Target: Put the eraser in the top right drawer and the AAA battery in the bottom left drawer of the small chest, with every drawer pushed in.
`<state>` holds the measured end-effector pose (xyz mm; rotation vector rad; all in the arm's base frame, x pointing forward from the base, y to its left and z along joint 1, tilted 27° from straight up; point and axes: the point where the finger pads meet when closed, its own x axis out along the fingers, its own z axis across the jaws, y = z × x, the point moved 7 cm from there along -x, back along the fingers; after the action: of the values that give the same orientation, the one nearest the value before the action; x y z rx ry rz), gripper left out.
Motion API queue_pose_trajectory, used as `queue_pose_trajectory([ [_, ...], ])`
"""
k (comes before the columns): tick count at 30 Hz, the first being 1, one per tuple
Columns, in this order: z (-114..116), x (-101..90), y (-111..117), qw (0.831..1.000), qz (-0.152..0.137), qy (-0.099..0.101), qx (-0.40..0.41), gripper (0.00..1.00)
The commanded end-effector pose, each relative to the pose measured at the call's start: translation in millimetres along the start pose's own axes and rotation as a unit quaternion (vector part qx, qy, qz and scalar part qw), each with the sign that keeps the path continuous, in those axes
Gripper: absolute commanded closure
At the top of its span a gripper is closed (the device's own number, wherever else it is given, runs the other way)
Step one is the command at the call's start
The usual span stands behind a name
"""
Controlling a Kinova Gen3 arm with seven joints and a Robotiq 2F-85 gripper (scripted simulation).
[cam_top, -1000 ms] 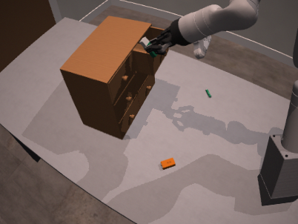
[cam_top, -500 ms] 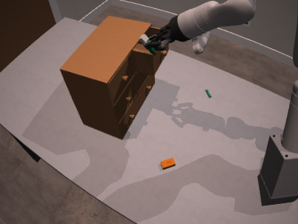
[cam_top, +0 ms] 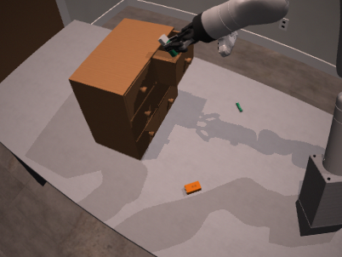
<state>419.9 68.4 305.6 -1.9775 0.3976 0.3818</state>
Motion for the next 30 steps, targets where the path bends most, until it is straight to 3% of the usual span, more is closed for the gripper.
queue_pose_trajectory([
  [1, -8, 3.3, -2, 1.0, 0.001, 0.002, 0.003, 0.81],
  [30, -21, 9.8, -7, 1.0, 0.003, 0.002, 0.003, 0.81],
])
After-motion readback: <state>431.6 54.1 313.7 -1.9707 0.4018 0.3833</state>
